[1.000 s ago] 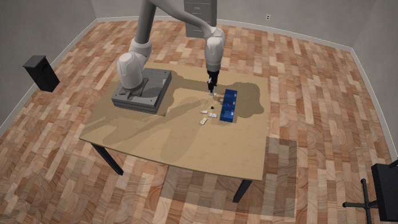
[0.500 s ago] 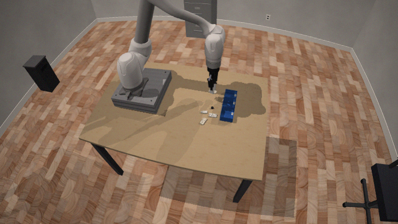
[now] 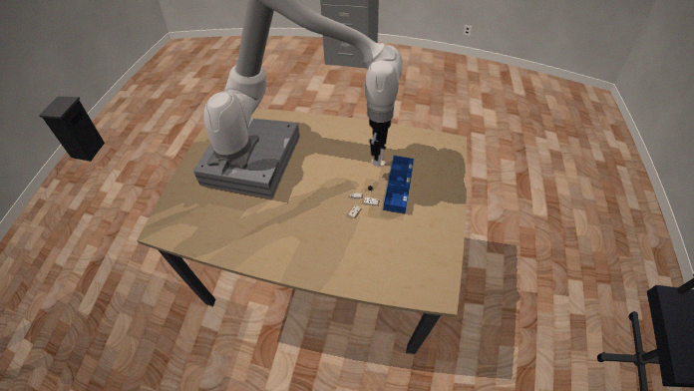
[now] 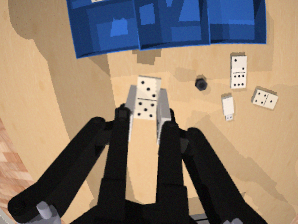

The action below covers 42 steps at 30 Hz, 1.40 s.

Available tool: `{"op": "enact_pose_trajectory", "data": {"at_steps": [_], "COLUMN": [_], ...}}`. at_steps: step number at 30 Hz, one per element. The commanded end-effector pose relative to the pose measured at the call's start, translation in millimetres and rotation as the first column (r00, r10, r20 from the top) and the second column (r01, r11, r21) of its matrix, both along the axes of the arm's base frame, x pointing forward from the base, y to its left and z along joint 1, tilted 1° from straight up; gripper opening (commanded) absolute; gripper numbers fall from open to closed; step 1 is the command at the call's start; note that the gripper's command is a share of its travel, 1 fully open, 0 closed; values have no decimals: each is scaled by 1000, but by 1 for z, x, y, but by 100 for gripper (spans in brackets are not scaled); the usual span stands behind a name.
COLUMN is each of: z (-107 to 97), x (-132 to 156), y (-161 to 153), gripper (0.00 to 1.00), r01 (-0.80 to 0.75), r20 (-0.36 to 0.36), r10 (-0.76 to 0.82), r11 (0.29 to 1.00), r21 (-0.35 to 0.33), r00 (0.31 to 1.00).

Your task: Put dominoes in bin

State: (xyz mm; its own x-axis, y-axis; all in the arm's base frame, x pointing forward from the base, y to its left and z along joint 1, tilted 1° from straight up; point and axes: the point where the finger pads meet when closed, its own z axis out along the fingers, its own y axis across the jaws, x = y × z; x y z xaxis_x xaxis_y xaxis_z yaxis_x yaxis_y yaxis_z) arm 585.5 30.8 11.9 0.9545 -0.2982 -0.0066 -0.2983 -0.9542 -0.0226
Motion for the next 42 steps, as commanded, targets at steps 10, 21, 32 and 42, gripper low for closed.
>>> {"op": "enact_pose_trajectory", "data": {"at_steps": [10,21,32,42], "z": [-1,-1,-1,-1], "x": [55,81,81,81], "y": [-30,-44,-44,-44], "gripper": [13,13,13,13], "r01": [424,747,956,971], "r20": [-11,-21,-28,-24], "r10": [-424,-747,-956,-971], "r11": [905,664,293,237], "r21": [1,-1,-13,-18], "r00": [905,664,292,236]}}
